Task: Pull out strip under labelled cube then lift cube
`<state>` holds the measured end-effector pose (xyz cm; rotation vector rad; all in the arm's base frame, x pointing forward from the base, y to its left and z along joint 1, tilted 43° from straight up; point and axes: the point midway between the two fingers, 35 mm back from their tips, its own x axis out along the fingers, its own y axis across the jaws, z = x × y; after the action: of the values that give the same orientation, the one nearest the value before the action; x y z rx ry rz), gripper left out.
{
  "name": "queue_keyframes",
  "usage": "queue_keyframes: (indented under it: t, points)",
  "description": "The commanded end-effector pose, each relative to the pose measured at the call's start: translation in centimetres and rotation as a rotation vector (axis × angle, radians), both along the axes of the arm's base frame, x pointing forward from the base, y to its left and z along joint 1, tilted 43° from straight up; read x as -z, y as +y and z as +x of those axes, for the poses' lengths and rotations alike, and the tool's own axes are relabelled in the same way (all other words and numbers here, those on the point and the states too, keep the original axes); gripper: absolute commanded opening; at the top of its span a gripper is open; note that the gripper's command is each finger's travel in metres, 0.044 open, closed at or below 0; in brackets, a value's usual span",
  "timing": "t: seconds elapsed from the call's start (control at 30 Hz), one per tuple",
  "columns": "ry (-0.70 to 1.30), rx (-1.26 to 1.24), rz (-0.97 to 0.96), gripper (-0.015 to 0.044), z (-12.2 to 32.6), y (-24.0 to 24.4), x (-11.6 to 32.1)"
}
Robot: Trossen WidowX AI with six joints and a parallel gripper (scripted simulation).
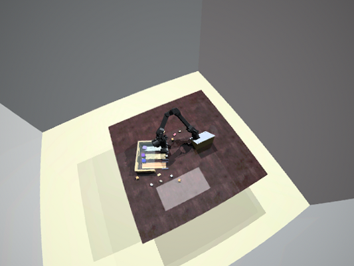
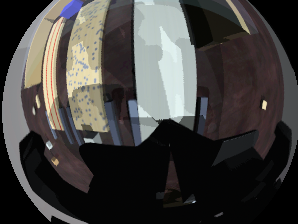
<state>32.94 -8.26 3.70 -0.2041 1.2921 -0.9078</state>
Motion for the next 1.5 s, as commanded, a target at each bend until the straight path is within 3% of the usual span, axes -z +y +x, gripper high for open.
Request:
queue_keyframes:
  t: [0.0, 1.47]
  points:
    - [0.018, 0.009, 0.003, 0.0000, -1.1, 0.1, 0.7]
    - [0.022, 0.009, 0.004, 0.0000, -7.0, 2.2, 2.8]
